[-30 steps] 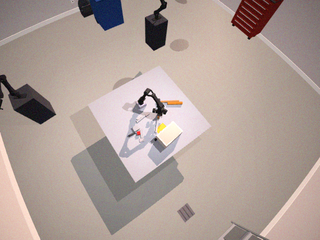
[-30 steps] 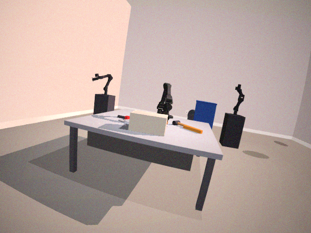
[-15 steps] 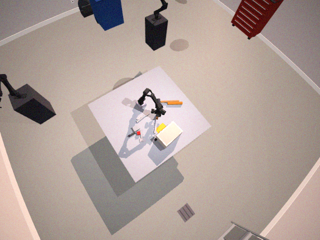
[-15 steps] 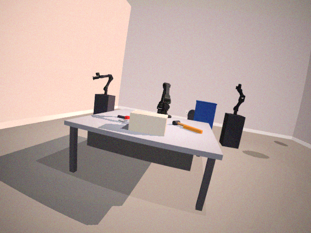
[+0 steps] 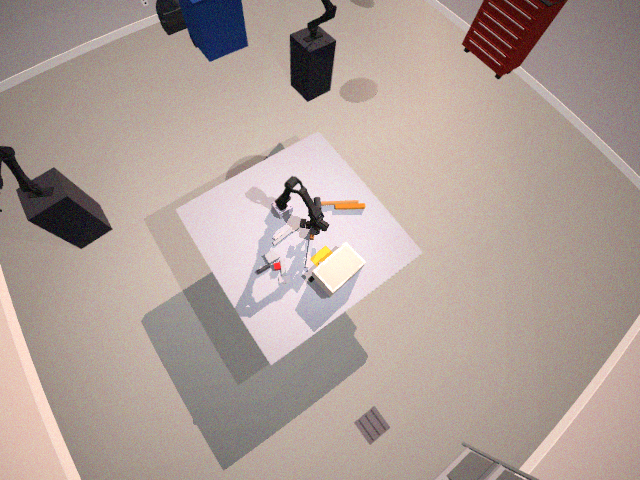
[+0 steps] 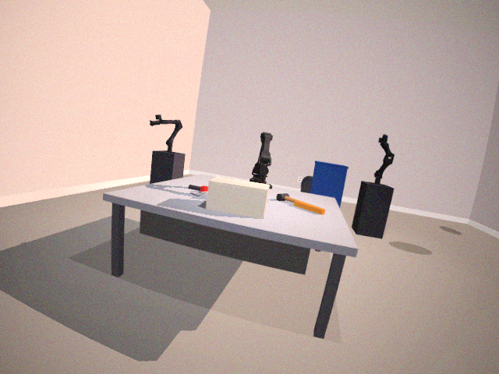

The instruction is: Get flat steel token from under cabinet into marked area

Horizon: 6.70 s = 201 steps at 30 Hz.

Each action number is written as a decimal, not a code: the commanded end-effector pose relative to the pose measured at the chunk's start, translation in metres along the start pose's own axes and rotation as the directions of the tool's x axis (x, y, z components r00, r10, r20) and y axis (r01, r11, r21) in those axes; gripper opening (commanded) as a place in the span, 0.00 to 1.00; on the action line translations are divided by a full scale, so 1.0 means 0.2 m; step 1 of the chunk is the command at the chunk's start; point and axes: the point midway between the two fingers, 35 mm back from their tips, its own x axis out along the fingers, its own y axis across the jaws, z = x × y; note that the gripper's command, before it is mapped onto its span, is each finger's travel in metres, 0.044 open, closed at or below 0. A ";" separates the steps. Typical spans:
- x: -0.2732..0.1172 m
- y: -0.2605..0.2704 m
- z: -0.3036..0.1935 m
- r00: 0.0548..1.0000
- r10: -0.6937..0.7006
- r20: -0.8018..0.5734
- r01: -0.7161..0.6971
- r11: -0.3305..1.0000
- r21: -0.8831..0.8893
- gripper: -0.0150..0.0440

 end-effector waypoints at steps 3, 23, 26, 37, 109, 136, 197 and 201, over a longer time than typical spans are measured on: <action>-0.02 -0.02 0.04 1.000 0.010 0.020 -0.010 1.000 -0.003 0.25; -0.02 -0.12 0.11 1.000 0.008 0.021 -0.008 1.000 -0.003 0.25; -0.02 -0.13 0.12 1.000 0.008 0.021 -0.008 1.000 -0.003 0.25; -0.02 -0.18 0.15 1.000 0.007 0.022 -0.007 1.000 -0.003 0.25; -0.02 -0.48 0.39 1.000 0.002 0.026 -0.002 1.000 -0.003 0.25; -0.02 -0.59 0.48 1.000 0.000 0.028 0.000 1.000 -0.003 0.25; -0.03 -0.86 0.70 1.000 -0.005 0.031 0.005 1.000 -0.003 0.25; -0.03 -0.88 0.72 0.999 -0.005 0.031 0.005 1.000 -0.003 0.25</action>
